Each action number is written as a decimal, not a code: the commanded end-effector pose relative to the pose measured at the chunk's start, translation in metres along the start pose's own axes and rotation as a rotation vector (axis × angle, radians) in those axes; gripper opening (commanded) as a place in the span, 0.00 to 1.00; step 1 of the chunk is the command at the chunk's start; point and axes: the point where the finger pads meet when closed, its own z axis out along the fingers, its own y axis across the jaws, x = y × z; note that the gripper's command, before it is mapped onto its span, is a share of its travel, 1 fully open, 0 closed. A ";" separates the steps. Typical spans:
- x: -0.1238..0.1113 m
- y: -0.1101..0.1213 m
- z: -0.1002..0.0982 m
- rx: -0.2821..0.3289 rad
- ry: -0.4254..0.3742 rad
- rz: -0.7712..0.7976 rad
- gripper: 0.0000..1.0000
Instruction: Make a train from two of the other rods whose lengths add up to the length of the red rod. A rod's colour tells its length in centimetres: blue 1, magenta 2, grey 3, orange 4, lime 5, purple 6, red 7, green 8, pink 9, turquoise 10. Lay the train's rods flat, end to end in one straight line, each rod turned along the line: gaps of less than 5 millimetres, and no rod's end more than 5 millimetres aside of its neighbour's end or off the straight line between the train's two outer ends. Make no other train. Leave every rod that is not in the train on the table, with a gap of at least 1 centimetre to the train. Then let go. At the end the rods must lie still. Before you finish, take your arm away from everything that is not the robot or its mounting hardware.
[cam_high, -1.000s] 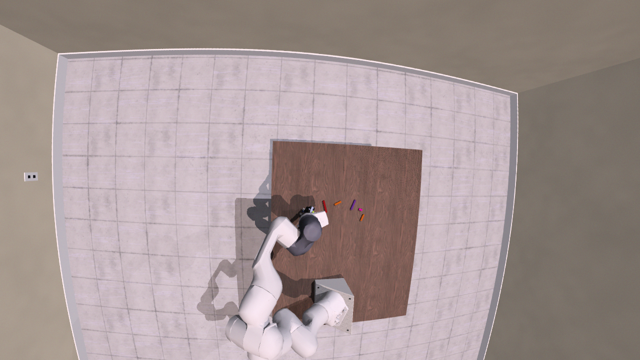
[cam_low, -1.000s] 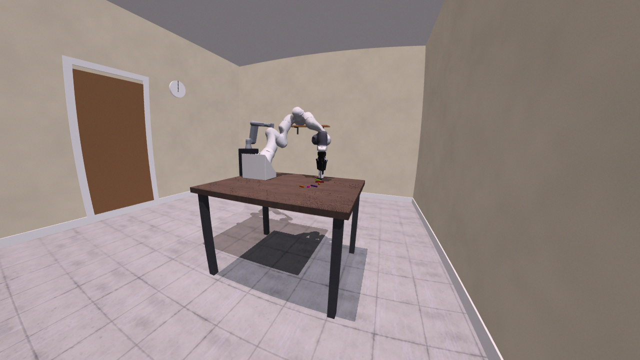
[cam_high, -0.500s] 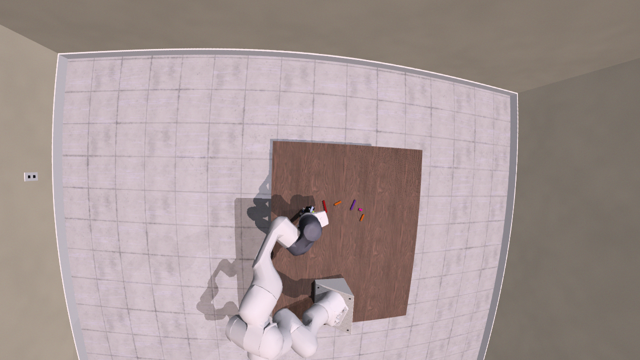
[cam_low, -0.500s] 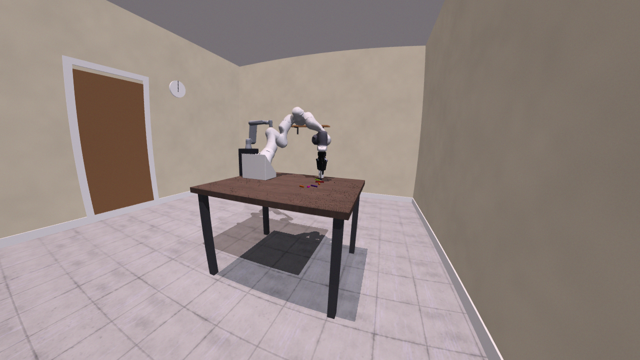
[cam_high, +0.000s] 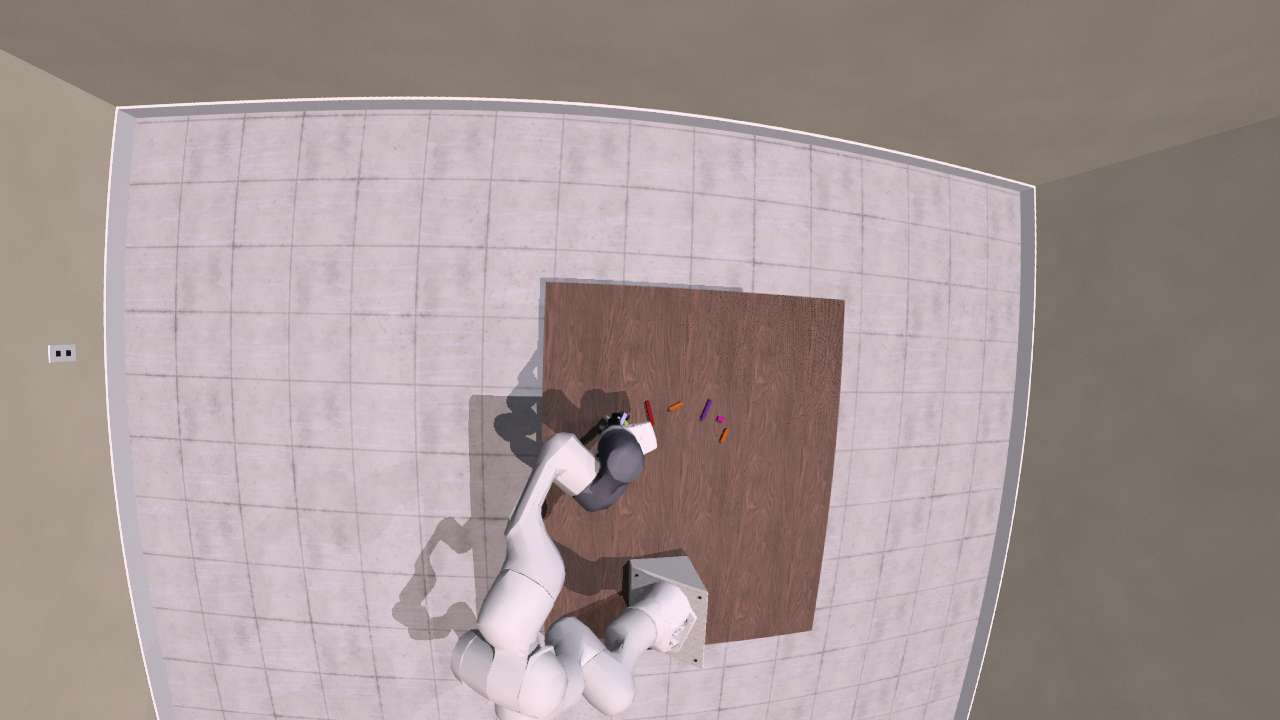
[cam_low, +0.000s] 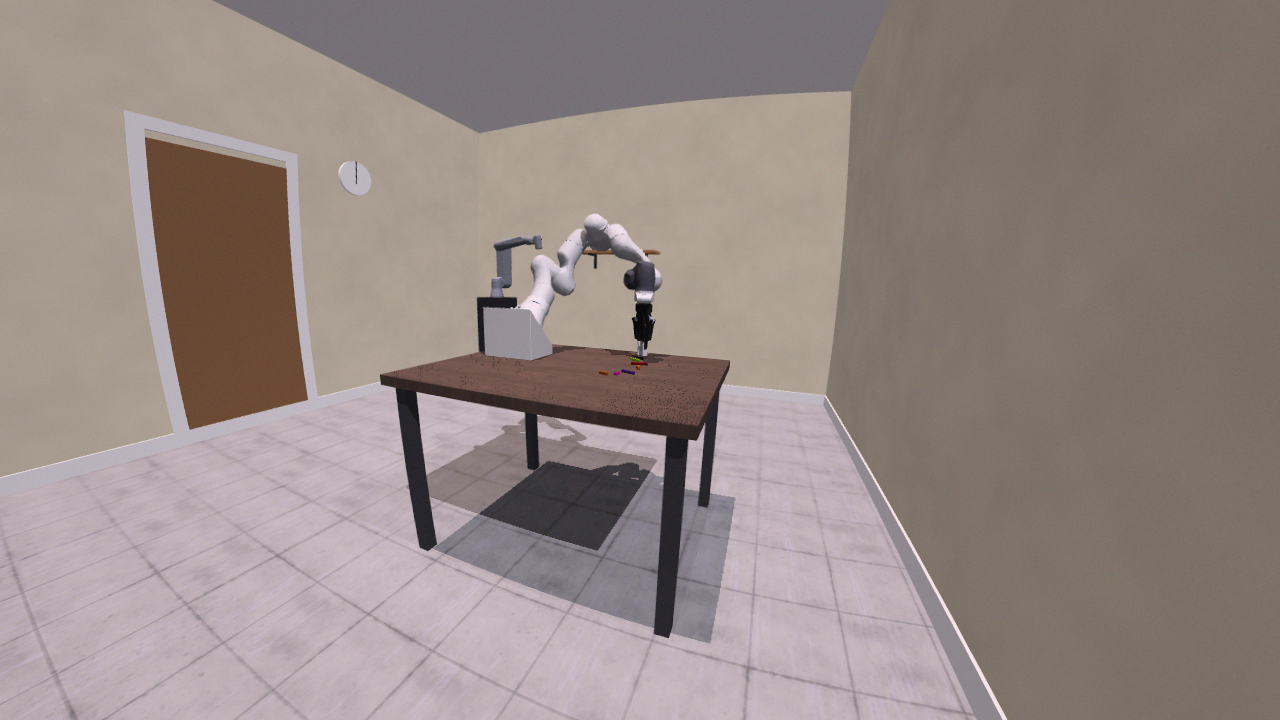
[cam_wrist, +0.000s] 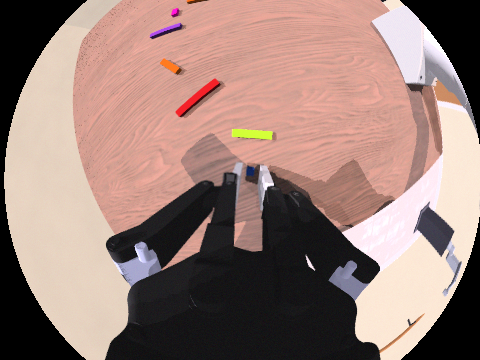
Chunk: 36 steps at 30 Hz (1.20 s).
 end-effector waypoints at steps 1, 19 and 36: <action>0.000 -0.001 0.000 0.003 0.000 -0.005 0.15; 0.000 -0.001 0.001 0.003 0.000 -0.005 0.15; 0.000 -0.001 0.012 0.003 0.000 -0.005 0.15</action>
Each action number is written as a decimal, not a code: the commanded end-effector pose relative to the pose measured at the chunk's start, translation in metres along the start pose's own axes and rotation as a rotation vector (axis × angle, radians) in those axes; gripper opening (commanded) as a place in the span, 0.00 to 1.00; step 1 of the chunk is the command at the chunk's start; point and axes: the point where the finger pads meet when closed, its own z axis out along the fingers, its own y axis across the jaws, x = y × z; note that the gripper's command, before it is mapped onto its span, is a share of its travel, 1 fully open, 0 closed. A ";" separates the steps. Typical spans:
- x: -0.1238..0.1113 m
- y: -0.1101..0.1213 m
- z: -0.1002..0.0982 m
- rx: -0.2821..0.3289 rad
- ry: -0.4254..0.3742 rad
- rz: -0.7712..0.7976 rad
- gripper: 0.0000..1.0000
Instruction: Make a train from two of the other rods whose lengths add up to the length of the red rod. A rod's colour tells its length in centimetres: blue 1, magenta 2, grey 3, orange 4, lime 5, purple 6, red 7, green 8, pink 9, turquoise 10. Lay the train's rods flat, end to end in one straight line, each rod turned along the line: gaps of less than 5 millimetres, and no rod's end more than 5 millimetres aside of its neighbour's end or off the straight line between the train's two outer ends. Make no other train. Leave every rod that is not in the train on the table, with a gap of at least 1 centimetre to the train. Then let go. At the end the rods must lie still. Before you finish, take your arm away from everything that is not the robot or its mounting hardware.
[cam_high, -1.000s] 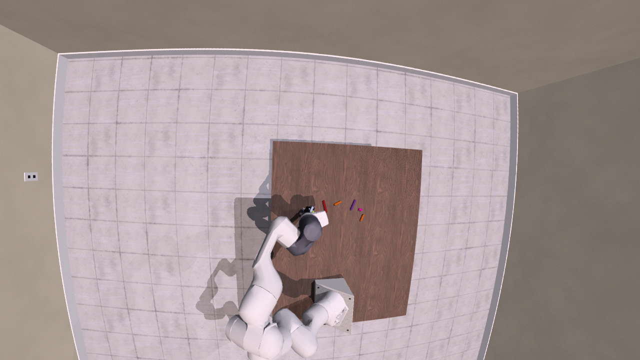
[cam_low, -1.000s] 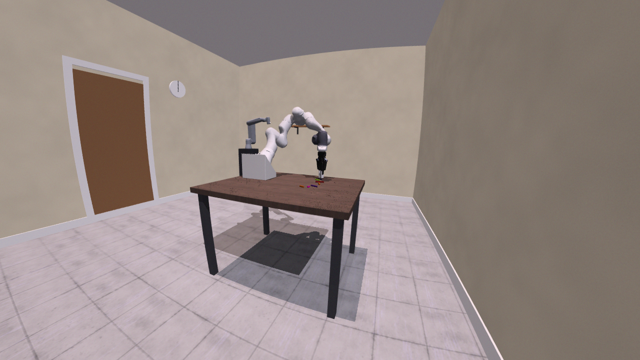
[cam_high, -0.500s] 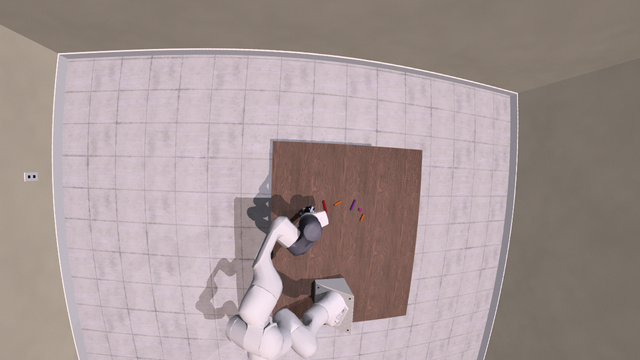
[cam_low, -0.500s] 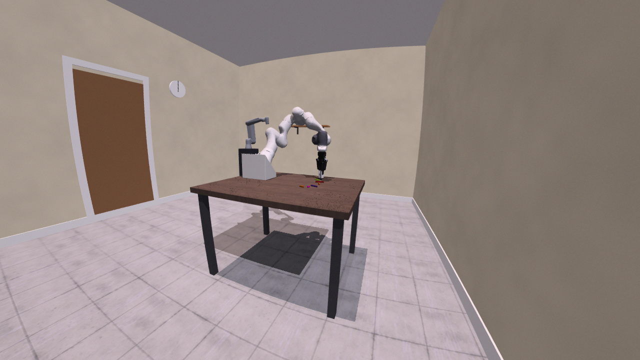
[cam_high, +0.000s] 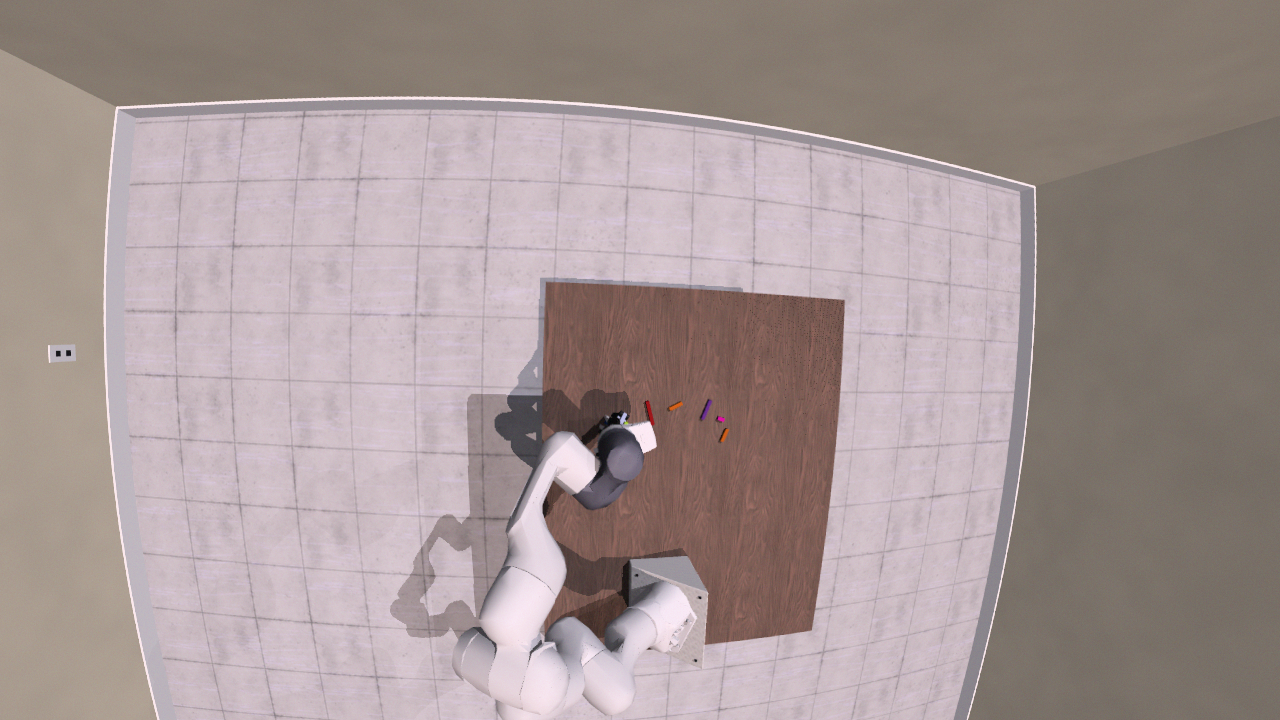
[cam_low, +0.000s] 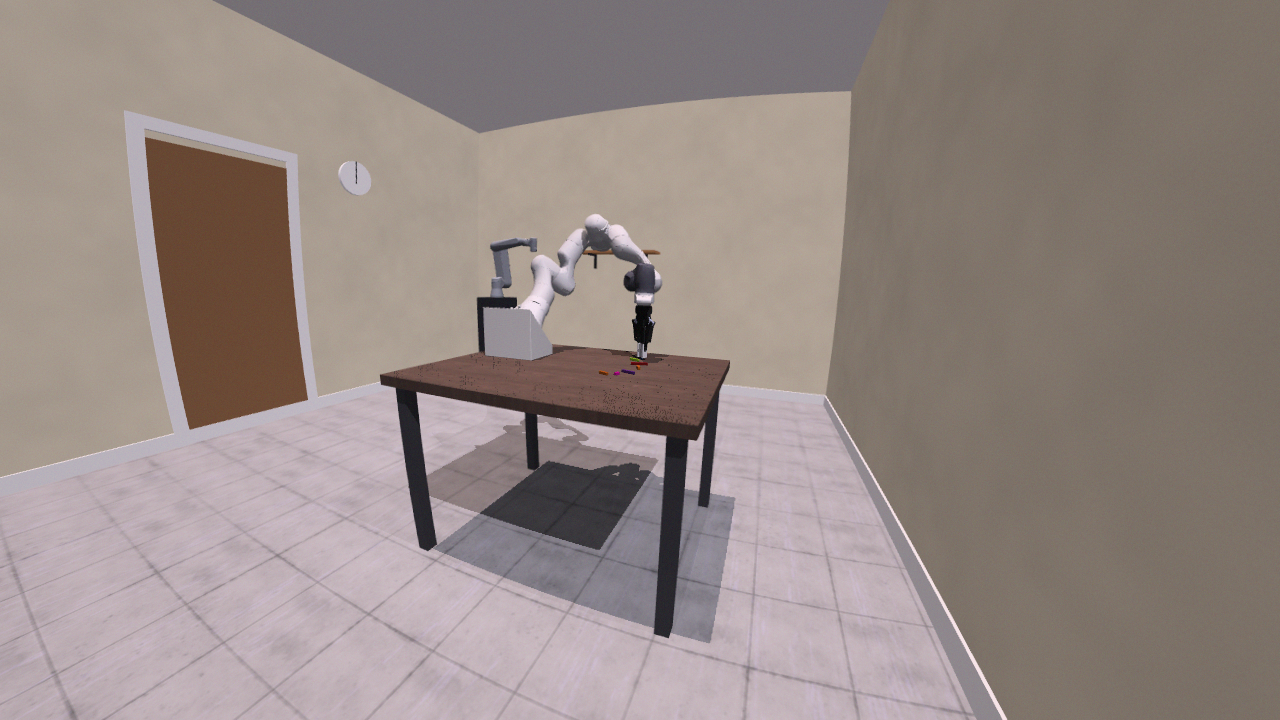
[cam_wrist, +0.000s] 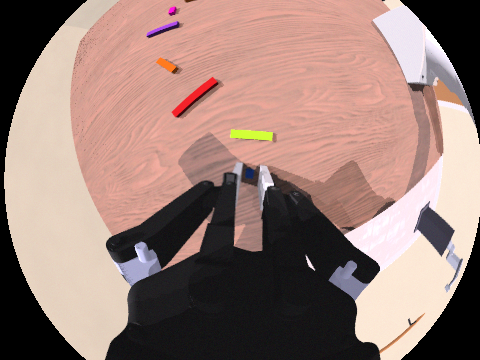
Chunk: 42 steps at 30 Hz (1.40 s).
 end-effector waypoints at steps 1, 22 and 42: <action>-0.001 -0.002 0.004 0.006 0.000 -0.008 0.15; -0.001 -0.002 0.009 0.006 0.000 -0.008 0.15; -0.001 -0.002 0.009 0.006 0.000 -0.008 0.15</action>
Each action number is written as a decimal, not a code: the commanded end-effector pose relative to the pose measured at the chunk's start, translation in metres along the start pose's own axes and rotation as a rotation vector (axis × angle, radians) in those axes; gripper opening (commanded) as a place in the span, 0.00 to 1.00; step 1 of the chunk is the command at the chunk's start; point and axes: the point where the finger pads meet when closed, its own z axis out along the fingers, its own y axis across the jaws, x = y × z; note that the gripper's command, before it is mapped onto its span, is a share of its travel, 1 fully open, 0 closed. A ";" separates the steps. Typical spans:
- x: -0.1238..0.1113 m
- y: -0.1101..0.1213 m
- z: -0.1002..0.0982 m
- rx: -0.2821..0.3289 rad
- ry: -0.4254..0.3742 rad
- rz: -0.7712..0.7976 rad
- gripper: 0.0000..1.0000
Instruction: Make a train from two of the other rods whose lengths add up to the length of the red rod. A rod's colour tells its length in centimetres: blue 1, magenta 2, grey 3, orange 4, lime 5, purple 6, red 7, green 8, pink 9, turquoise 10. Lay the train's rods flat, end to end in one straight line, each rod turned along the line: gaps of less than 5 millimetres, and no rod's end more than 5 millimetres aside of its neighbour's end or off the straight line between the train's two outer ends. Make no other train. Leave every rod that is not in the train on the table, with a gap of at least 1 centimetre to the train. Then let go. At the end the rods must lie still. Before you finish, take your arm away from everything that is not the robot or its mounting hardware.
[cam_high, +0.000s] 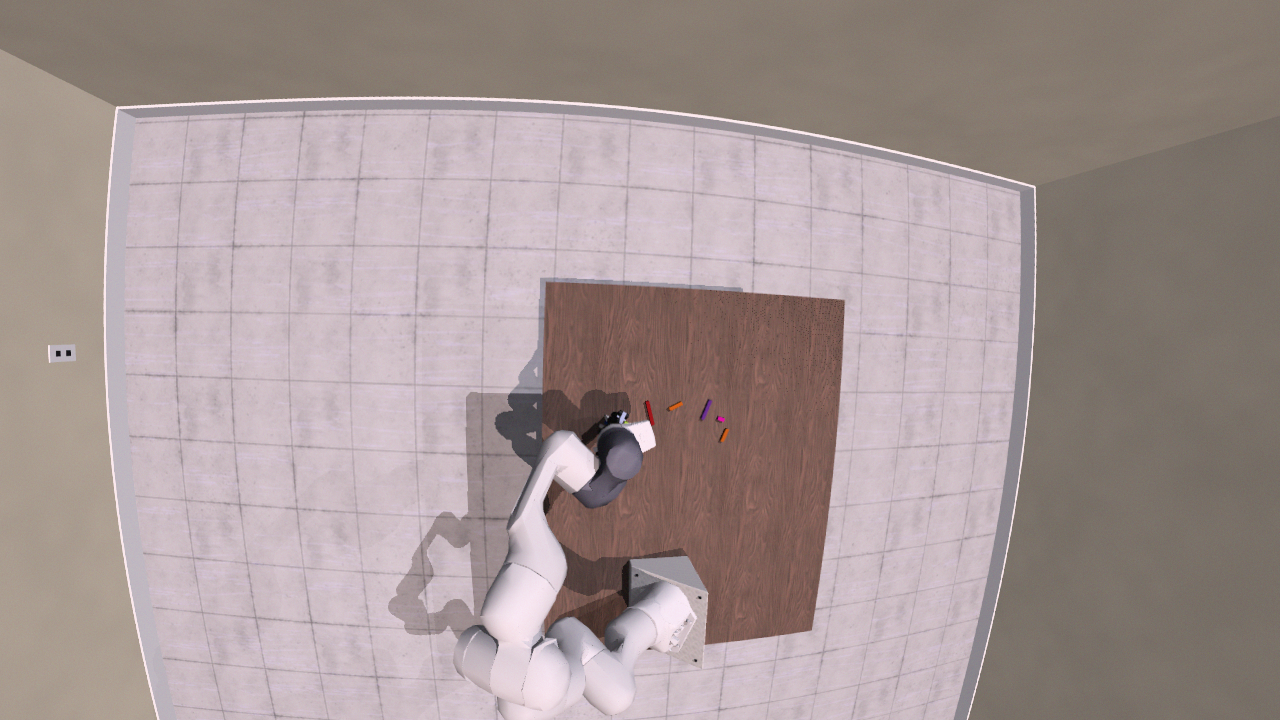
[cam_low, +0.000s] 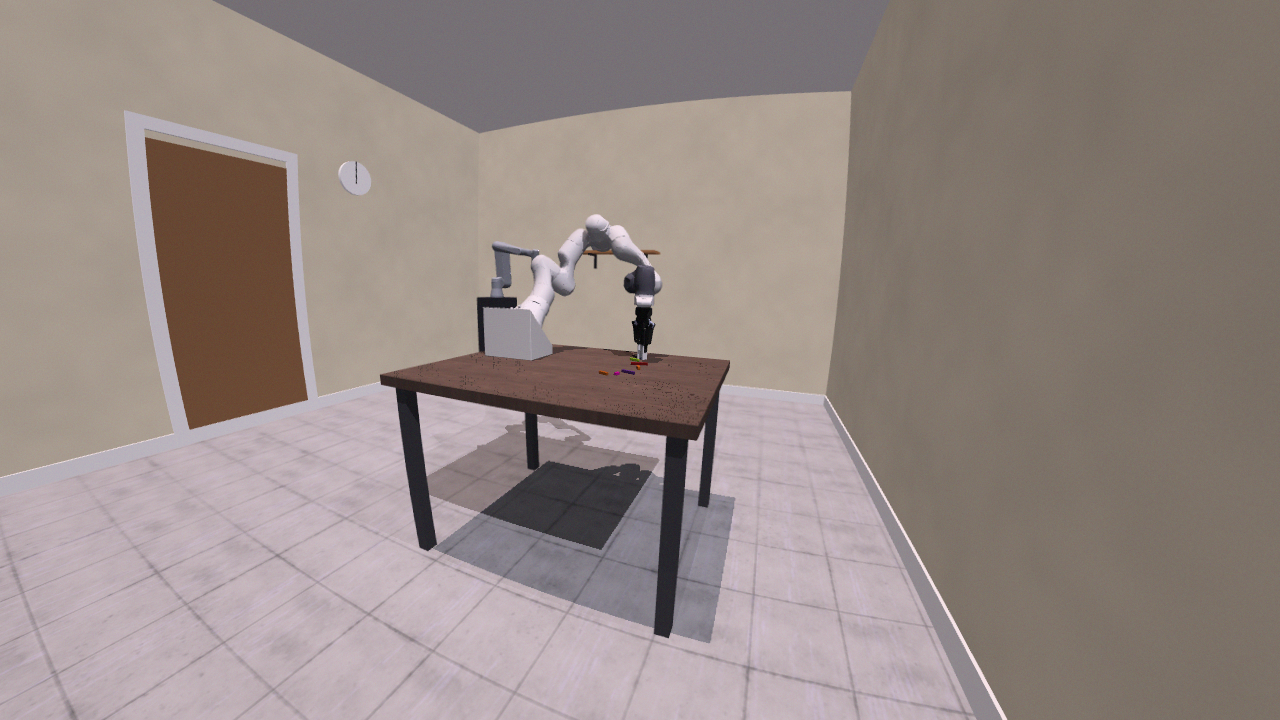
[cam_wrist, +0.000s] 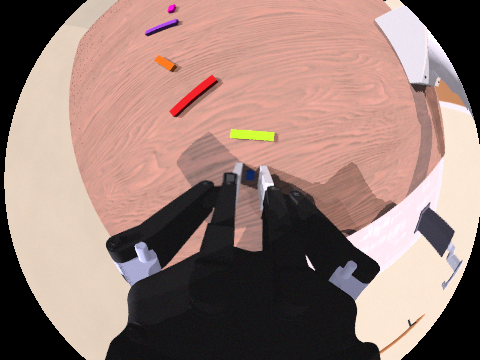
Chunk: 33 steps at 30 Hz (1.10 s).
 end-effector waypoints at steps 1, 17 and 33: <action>-0.001 -0.001 0.000 0.003 -0.001 -0.006 0.15; -0.001 -0.001 0.000 0.003 -0.001 -0.006 0.03; -0.001 -0.001 0.000 0.003 -0.001 -0.006 0.03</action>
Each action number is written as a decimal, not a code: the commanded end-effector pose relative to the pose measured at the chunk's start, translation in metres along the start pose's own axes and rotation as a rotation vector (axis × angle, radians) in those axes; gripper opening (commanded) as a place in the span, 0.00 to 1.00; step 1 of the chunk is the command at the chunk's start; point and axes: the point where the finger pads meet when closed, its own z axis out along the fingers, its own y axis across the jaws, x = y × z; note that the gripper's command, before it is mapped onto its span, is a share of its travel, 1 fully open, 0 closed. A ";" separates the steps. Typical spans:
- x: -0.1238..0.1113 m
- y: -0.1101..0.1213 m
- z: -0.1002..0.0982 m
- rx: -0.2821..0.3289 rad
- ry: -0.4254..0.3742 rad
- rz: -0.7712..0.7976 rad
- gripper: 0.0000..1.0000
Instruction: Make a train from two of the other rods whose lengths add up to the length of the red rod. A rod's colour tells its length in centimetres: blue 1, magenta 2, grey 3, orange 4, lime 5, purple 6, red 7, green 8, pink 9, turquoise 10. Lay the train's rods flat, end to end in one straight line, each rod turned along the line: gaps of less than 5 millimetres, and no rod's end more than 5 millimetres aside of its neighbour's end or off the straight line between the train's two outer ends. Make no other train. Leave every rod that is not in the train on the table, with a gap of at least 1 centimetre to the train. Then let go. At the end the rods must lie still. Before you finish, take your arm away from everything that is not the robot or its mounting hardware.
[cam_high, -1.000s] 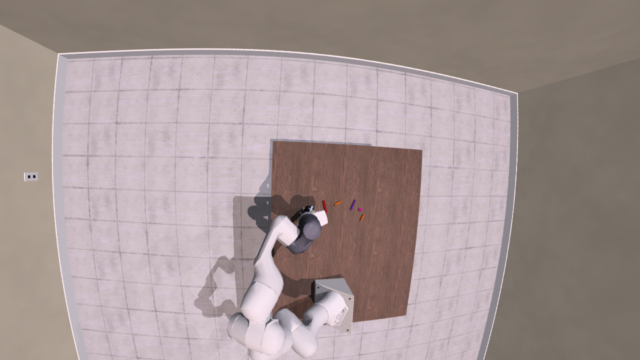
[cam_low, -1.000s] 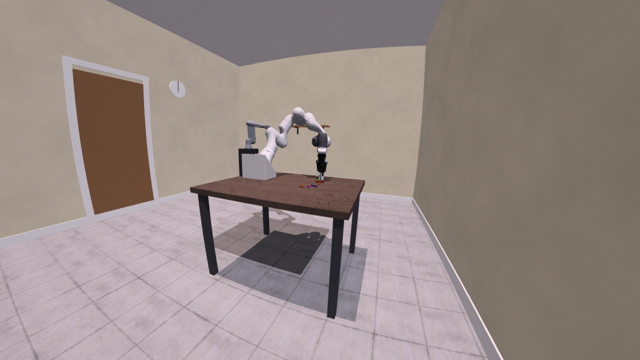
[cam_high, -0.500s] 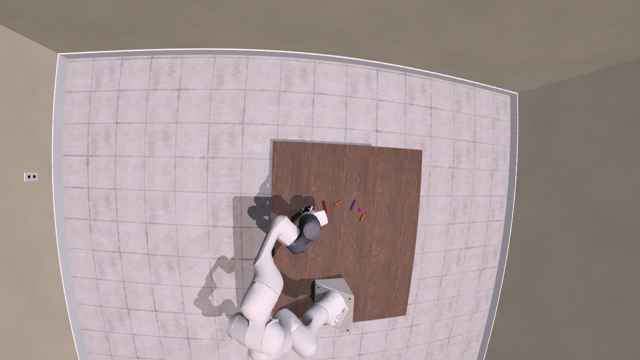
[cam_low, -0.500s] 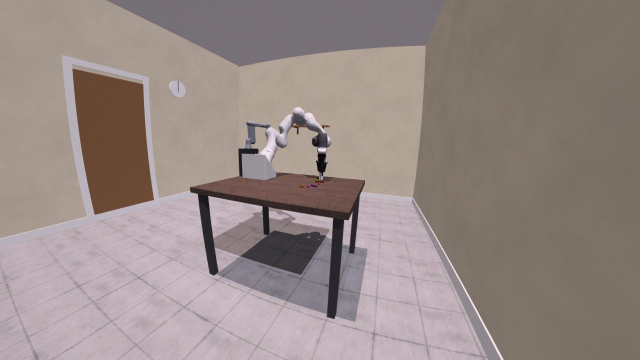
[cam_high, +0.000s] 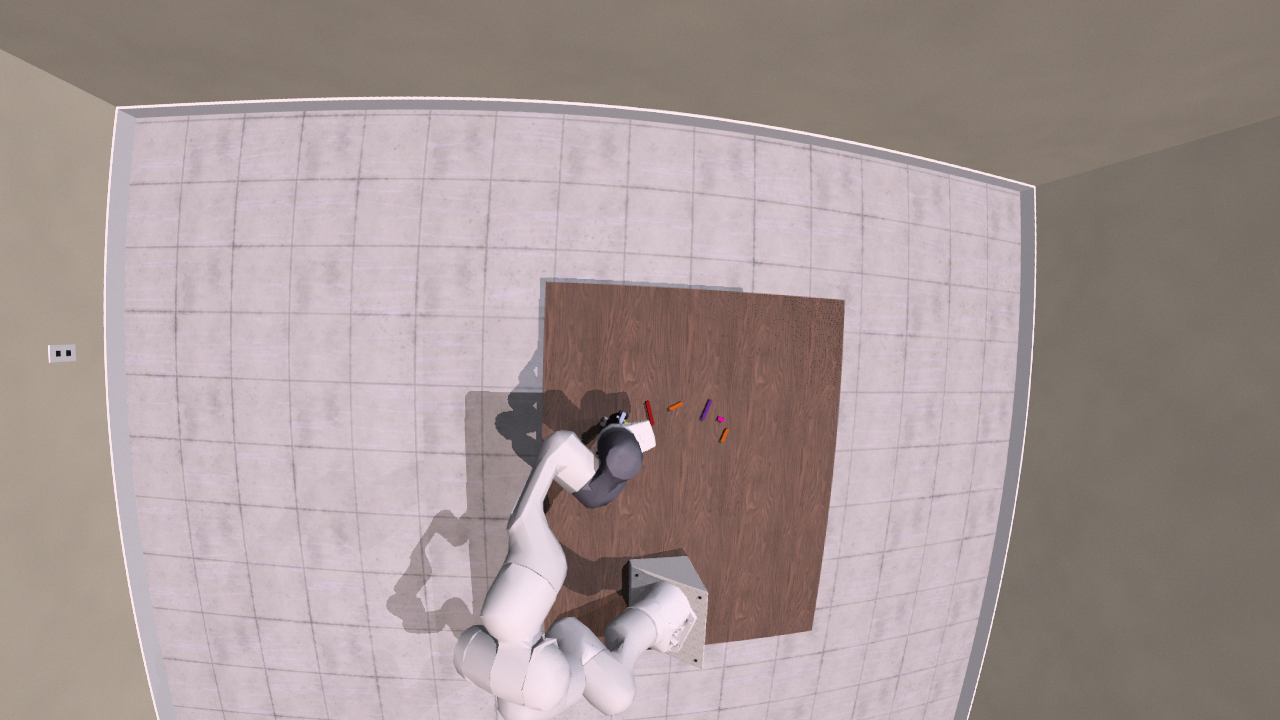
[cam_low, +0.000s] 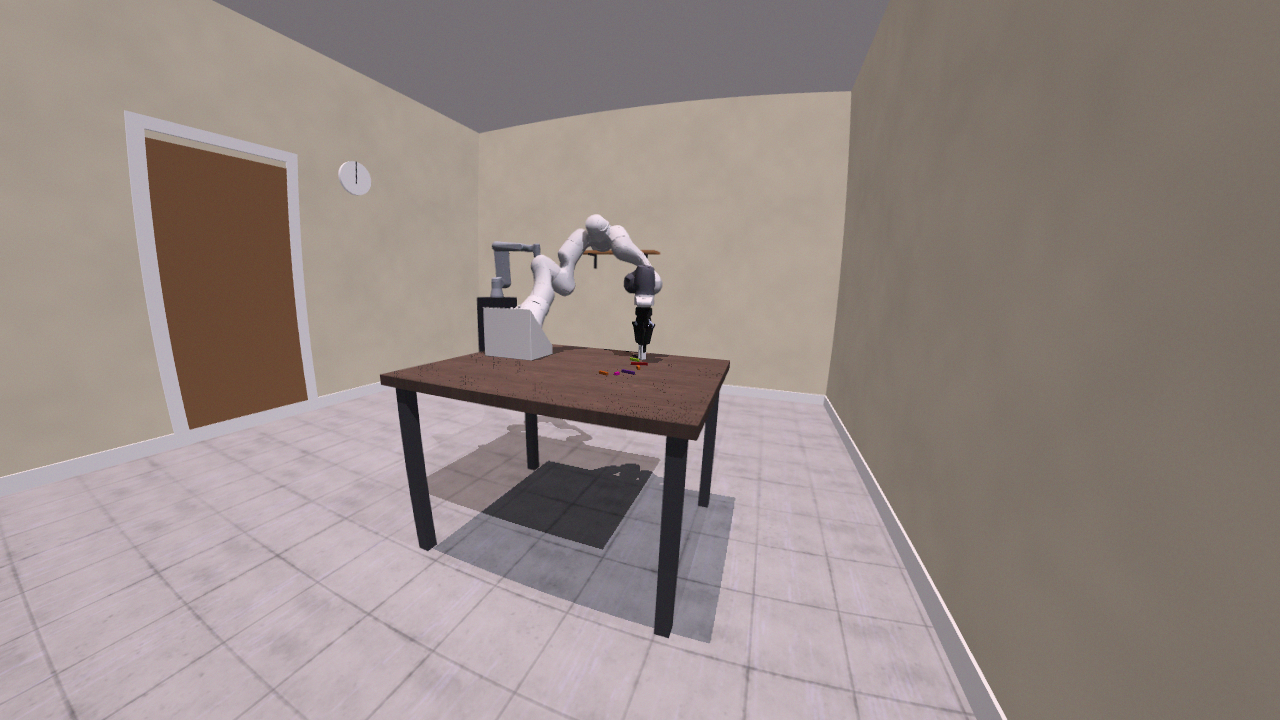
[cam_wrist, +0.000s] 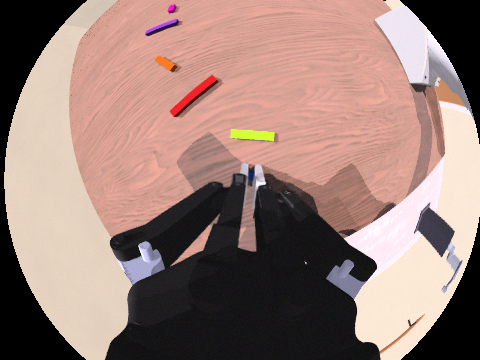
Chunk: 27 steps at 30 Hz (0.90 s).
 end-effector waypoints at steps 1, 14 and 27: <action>-0.001 -0.001 0.001 0.003 -0.001 -0.005 0.03; 0.000 -0.001 -0.015 0.003 -0.001 -0.005 0.03; 0.000 -0.001 -0.089 0.003 -0.001 -0.005 0.03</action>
